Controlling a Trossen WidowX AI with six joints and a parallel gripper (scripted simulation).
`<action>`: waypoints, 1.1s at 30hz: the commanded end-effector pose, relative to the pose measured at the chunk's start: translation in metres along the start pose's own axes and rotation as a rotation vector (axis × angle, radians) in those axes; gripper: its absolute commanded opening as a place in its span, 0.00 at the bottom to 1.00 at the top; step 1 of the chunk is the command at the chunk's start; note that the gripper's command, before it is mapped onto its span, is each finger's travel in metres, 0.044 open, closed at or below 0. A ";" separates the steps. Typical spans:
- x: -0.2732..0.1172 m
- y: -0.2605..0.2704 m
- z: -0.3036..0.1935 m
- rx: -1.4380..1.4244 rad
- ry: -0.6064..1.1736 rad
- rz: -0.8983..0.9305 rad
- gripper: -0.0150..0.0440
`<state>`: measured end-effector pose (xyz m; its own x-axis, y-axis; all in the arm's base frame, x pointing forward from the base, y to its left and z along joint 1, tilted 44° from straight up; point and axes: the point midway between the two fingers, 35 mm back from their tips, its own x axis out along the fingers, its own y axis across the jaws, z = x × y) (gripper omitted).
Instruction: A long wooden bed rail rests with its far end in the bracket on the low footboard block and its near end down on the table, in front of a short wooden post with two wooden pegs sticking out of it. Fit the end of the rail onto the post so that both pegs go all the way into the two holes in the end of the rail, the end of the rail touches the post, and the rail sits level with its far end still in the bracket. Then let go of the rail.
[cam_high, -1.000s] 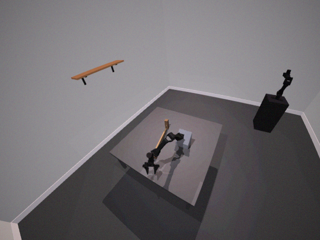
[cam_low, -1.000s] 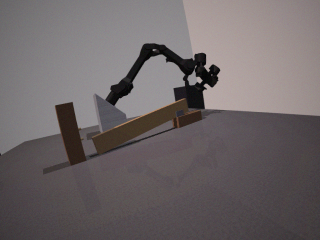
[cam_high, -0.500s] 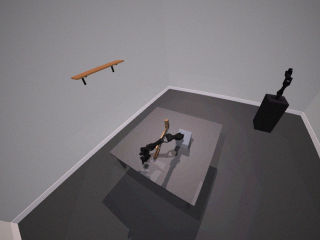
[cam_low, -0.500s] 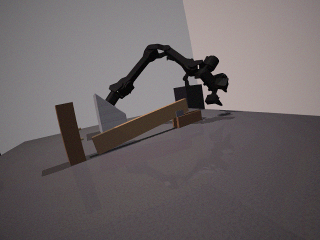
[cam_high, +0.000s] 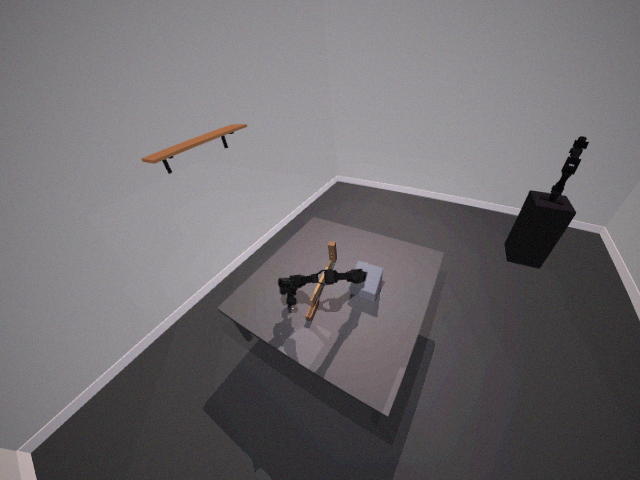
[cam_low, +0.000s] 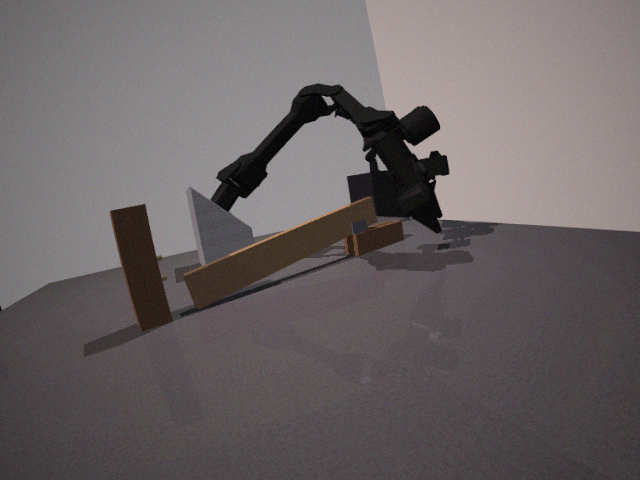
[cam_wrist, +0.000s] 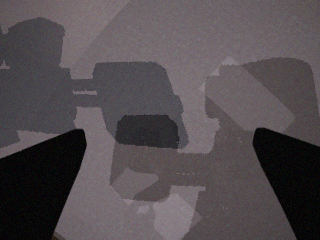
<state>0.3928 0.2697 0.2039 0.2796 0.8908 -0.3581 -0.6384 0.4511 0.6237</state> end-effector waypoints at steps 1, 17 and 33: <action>-0.019 -0.067 -0.028 -0.154 0.074 -0.120 1.00; -0.120 -0.208 -0.136 -0.658 0.395 -0.198 1.00; -0.209 -0.235 -0.254 -1.085 0.498 0.079 1.00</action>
<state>0.3430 -0.0172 -0.0236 0.1358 0.6517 -0.7462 -0.9893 0.0492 -0.1371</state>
